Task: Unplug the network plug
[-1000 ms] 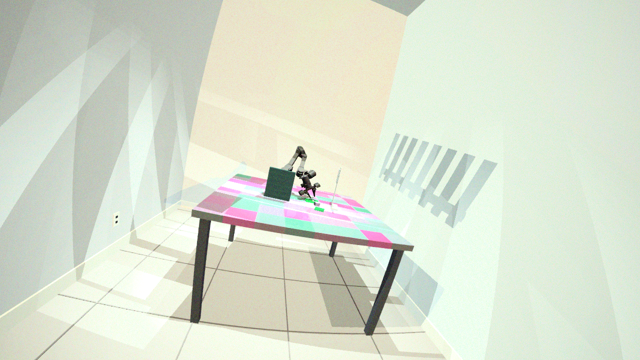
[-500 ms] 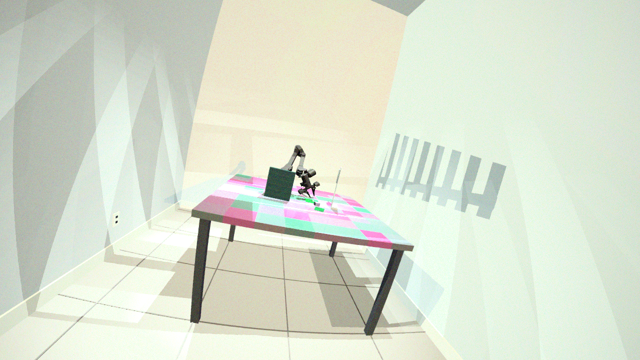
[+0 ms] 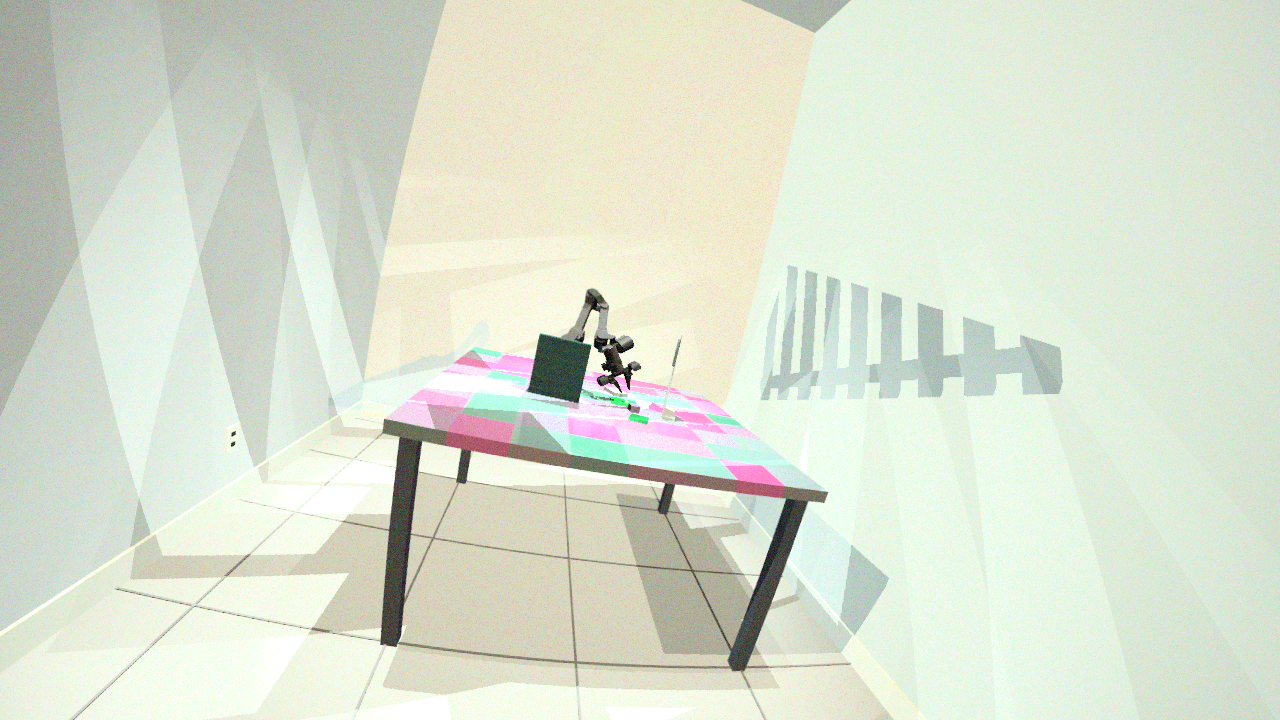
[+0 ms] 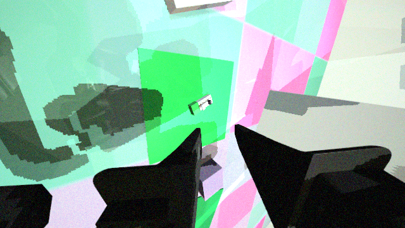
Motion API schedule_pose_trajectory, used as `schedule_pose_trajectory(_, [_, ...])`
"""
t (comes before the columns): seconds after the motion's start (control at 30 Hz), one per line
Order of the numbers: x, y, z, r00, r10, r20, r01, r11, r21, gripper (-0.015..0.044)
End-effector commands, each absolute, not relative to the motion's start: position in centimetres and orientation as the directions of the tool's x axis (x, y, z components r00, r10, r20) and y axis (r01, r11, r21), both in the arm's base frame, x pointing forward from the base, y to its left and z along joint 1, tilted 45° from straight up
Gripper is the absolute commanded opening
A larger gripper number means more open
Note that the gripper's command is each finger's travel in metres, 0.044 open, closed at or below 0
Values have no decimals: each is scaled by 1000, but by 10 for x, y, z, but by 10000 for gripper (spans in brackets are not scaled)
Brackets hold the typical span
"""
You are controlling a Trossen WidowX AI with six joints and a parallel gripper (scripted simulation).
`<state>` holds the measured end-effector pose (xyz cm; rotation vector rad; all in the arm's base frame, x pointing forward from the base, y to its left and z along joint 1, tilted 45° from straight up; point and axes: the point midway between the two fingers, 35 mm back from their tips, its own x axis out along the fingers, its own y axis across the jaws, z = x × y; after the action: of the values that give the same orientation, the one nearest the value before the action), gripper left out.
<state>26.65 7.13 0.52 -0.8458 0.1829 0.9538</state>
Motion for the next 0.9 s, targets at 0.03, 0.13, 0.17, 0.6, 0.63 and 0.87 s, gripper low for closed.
schedule_pose_trajectory(0.03, [268, 68, 10, 591, 646, -483, -775, 288, -563, 156])
schedule_pose_trajectory(0.13, [269, 65, 11, 590, 645, -485, -775, 287, -563, 156])
schedule_pose_trajectory(0.17, [269, 65, 12, 590, 645, -485, -775, 286, -563, 156])
schedule_pose_trajectory(0.6, [269, 55, 19, 588, 645, -488, -777, 283, -562, 156])
schedule_pose_trajectory(0.63, [269, 55, 19, 588, 645, -489, -777, 283, -562, 156])
schedule_pose_trajectory(0.87, [268, 50, 24, 588, 645, -489, -778, 283, -562, 156])
